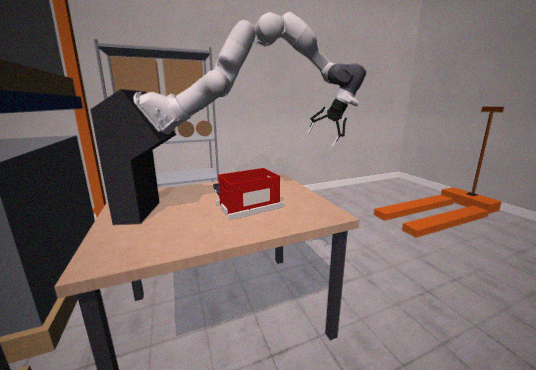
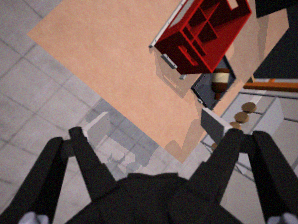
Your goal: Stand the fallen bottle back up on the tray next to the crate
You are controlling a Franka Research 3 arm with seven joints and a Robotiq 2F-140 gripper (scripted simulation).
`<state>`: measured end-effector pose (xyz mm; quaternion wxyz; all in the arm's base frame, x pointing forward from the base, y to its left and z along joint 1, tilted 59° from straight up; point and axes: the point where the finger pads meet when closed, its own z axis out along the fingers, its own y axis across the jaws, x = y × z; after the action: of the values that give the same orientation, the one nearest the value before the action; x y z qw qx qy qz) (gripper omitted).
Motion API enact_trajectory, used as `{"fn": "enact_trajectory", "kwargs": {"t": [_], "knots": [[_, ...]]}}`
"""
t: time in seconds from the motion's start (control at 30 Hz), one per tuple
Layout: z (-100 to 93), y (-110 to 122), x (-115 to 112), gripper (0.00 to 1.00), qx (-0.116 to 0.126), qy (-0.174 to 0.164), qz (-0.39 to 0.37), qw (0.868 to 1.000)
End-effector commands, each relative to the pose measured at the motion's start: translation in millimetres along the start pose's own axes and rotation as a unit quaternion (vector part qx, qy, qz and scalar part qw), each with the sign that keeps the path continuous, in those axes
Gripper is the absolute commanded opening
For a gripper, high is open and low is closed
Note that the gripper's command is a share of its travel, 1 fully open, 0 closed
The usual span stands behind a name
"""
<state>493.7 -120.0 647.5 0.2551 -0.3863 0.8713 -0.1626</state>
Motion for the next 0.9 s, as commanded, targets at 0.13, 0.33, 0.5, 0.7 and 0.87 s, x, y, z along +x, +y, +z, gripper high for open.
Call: {"fn": "enact_trajectory", "kwargs": {"t": [0.13,0.33,0.5,0.7,0.87], "knots": [[3.3,1.0,-0.7,1.00,0.002,0.005,-0.009,1.000],[59.4,22.5,-17.2,1.00,0.036,0.091,-0.167,0.981],[91.2,39.9,-32.6,1.00,0.053,0.144,-0.285,0.946],[126.8,66.6,-55.3,1.00,0.064,0.190,-0.402,0.893],[145.9,84.8,-68.6,1.00,0.079,0.221,-0.499,0.834]]}}
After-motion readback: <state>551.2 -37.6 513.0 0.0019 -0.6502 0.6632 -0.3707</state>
